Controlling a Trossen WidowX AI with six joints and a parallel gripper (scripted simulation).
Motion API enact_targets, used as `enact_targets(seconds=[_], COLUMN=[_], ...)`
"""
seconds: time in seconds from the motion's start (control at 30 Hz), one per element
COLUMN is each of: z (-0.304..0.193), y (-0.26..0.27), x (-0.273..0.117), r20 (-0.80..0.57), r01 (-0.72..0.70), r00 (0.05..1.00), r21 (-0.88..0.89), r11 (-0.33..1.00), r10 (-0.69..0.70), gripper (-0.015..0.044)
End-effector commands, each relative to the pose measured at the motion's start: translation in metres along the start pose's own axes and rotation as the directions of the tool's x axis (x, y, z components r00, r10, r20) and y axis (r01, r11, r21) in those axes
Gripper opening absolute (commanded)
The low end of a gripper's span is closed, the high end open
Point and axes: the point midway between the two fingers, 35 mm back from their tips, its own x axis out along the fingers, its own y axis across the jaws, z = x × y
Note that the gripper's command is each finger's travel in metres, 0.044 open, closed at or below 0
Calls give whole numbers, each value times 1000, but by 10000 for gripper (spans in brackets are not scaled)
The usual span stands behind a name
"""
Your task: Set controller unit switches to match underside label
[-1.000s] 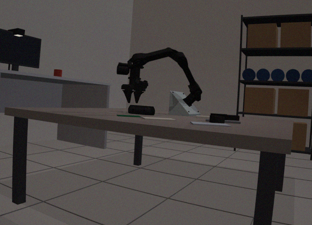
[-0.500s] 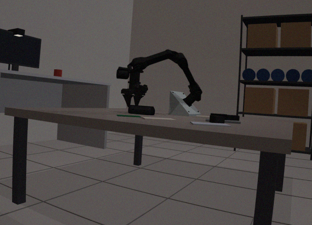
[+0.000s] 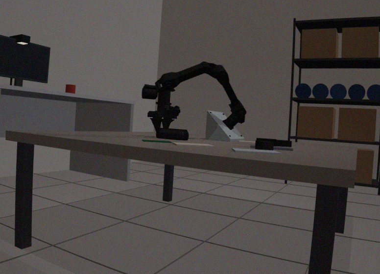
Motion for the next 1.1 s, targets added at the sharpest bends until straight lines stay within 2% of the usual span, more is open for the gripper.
enact_targets(seconds=[0.0, 1.07], z=[0, 4], y=[0, 0], x=[1, -11], r20=[3, 3], r01=[4, 3], r00=[1000, 1000], r21=[5, 5], r11=[1000, 1000], r10=[-4, -3], gripper=[326, 336])
